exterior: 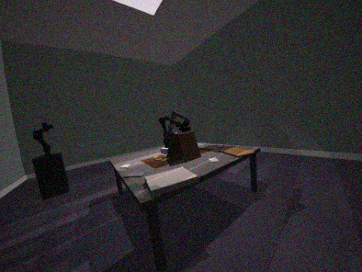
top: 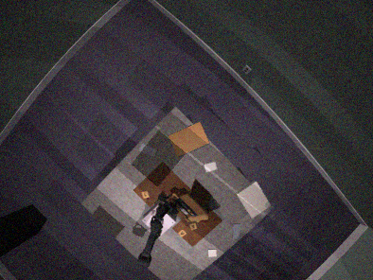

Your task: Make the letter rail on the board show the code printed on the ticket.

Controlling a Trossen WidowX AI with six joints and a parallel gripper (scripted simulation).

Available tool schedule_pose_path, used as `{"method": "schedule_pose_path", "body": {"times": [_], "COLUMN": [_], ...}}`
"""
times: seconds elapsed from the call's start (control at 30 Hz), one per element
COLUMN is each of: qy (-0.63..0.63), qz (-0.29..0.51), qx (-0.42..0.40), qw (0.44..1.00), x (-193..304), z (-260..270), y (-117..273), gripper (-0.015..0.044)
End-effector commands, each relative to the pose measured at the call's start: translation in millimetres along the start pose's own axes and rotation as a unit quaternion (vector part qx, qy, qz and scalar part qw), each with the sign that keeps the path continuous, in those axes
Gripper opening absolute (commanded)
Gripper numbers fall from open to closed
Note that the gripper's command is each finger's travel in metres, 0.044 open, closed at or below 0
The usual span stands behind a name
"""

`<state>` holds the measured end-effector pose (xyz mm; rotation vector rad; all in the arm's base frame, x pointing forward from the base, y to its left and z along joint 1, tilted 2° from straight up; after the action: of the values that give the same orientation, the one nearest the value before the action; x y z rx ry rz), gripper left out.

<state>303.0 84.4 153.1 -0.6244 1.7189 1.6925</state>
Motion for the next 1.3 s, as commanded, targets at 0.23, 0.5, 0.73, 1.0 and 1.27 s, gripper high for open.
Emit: {"method": "schedule_pose_path", "body": {"times": [0.23, 0.5, 0.73, 1.0, 1.27], "qy": [0.002, 0.002, 0.003, 0.003, 0.003], "qz": [-0.001, -0.001, -0.001, -0.001, -0.001], "qx": [-0.002, -0.002, -0.001, -0.001, -0.001], "qw": [1.000, 1.000, 1.000, 1.000, 1.000], "x": [0, 0, 0, 0, 0], "z": [-5, -9, -13, -17, -21], "y": [0, 0, 0, 0, 0], "gripper": [0.0000, 0.0000, 0.0000, 0.0000, 0.0000]}}
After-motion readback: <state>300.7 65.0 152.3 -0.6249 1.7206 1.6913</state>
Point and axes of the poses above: the point midway between the two fingers, 35 mm back from their tips, its own y axis back along the fingers, its own z axis across the jaws, x = y × z, the point moved 4 cm from there along y, back along the fingers, and after that the axes turned 1 degree about y, right-handed, at the moved point
